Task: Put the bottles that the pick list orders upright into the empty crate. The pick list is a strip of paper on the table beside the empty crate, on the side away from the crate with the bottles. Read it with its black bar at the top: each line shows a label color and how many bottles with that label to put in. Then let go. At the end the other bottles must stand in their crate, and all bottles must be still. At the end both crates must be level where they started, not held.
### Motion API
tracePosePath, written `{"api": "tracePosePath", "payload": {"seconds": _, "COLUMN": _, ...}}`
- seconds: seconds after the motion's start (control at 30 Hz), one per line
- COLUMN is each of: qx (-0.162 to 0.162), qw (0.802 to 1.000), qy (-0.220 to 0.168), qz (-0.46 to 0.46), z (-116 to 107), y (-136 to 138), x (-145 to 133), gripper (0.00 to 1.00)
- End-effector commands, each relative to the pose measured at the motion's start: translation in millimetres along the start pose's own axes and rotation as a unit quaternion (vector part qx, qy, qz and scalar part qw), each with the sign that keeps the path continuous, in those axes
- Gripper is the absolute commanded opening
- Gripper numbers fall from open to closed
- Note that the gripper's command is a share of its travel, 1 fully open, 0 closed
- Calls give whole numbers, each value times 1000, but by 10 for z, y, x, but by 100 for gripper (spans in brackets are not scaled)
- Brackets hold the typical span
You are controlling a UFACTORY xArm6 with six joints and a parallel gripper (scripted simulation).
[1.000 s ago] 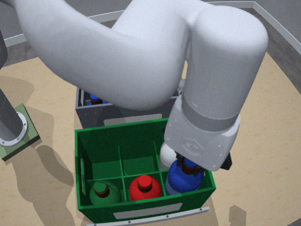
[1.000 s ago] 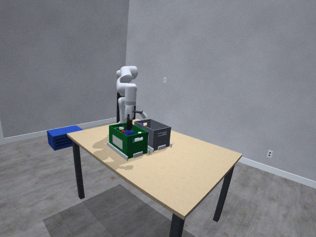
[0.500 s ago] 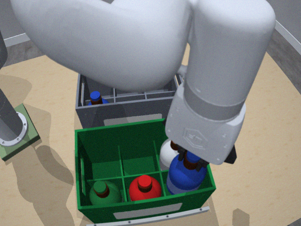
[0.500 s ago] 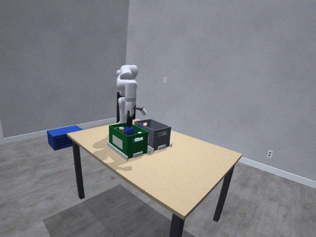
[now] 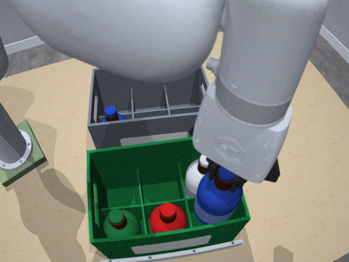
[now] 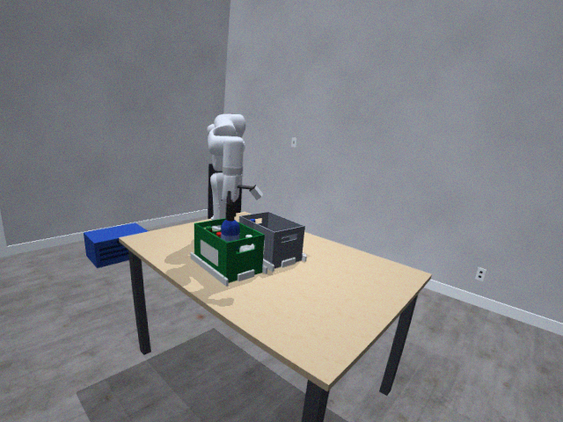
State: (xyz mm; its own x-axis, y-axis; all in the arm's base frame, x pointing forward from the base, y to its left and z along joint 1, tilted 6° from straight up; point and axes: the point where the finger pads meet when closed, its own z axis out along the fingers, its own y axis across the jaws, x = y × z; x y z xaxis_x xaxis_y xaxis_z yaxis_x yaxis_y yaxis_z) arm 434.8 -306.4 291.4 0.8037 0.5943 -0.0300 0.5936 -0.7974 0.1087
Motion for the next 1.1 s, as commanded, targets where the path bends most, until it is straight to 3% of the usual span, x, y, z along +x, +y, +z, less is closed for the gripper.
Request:
{"api": "tracePosePath", "payload": {"seconds": 0.0, "qx": -2, "qw": 1000, "qy": 1, "qz": 0, "z": -62, "y": 10, "x": 3, "gripper": 0}}
{"api": "tracePosePath", "payload": {"seconds": 1.07, "qx": -2, "qw": 1000, "qy": 1, "qz": 0, "z": -545, "y": 8, "x": 2, "gripper": 0}}
